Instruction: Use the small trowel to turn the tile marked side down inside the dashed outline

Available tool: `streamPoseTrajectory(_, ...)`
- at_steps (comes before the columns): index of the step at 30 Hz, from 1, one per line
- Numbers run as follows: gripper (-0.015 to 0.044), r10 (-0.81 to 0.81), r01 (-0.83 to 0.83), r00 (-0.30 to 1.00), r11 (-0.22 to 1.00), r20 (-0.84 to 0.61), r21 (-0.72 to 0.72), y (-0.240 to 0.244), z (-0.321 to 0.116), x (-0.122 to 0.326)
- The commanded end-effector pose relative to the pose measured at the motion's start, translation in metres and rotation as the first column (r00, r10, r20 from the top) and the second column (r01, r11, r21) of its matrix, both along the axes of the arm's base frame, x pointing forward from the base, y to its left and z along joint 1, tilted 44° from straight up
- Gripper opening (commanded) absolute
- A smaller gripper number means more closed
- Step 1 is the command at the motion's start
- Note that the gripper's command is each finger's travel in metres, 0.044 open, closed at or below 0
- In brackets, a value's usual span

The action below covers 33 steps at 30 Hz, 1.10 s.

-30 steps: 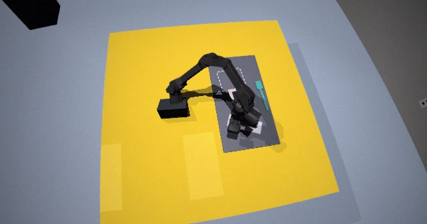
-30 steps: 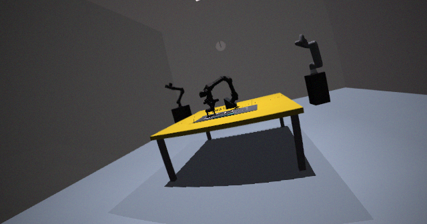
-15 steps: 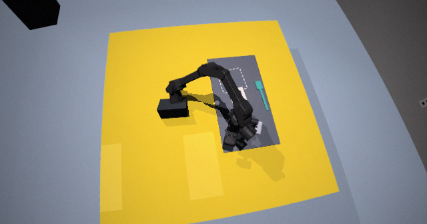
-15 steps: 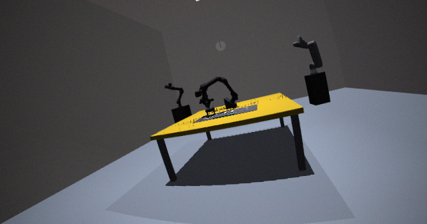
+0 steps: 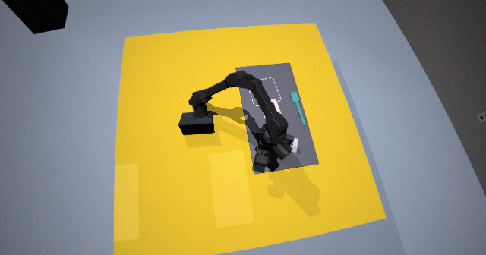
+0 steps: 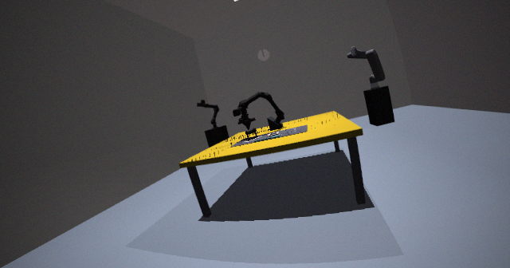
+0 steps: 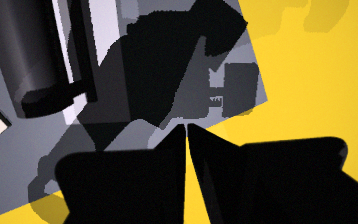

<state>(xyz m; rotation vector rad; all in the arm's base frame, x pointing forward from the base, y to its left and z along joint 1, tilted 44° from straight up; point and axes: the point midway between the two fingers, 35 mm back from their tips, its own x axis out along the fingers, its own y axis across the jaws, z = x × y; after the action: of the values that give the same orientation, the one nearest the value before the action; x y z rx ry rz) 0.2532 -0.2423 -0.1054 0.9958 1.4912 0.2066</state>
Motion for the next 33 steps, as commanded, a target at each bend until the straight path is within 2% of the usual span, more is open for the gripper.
streamPoseTrajectory(1,0.0,0.0,0.0,1.0,1.0,0.0,0.0,0.0,0.0,0.0)
streamPoseTrajectory(9,0.0,0.0,0.0,1.0,1.0,0.0,0.0,0.0,0.0,0.0)
streamPoseTrajectory(13,0.01,0.0,0.0,1.0,1.0,0.0,0.0,0.0,0.0,0.0)
streamPoseTrajectory(33,0.01,0.0,0.0,1.0,1.0,0.0,0.0,0.0001,0.0,0.0001)
